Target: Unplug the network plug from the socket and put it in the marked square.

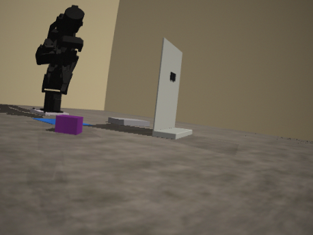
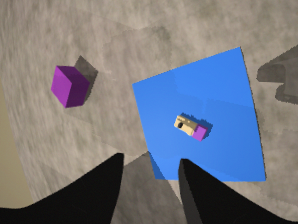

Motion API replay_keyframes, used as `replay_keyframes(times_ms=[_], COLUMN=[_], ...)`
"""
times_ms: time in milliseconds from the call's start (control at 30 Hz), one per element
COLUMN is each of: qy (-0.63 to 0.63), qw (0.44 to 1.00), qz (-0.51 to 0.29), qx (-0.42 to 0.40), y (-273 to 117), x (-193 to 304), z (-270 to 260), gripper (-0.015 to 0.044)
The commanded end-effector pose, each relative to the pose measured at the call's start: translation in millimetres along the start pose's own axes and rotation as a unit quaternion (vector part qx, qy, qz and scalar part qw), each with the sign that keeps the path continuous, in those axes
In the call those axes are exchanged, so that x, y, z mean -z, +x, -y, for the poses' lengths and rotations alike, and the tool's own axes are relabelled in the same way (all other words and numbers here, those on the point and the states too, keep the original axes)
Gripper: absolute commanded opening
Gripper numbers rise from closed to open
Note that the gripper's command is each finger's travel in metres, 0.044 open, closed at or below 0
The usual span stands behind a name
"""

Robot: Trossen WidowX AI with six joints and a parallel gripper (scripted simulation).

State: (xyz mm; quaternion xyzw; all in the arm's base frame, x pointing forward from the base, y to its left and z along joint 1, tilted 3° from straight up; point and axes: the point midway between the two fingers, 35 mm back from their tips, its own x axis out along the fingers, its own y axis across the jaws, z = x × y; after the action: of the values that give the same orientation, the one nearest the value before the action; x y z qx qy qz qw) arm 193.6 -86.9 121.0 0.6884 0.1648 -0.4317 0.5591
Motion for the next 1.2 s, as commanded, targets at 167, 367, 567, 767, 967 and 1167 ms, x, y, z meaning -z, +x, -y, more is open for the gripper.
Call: replay_keyframes(times_ms=[167, 367, 567, 767, 967, 1167], qy=[-0.002, -0.002, -0.002, -0.002, 0.000, 0.000], qw=[1.000, 1.000, 1.000, 1.000, 1.000, 1.000], qz=[-0.003, -0.003, -0.003, -0.003, 0.000, -0.001], qx=[-0.001, -0.001, -0.001, -0.001, 0.000, 0.000], y=[-11, -18, -26, -33, -39, -52], x=[1, 1, 1, 1, 0, 0], z=[-6, -10, -13, -16, -22, -33], gripper=[0.0156, 0.0156, 0.0156, 0.0156, 0.0156, 0.0156])
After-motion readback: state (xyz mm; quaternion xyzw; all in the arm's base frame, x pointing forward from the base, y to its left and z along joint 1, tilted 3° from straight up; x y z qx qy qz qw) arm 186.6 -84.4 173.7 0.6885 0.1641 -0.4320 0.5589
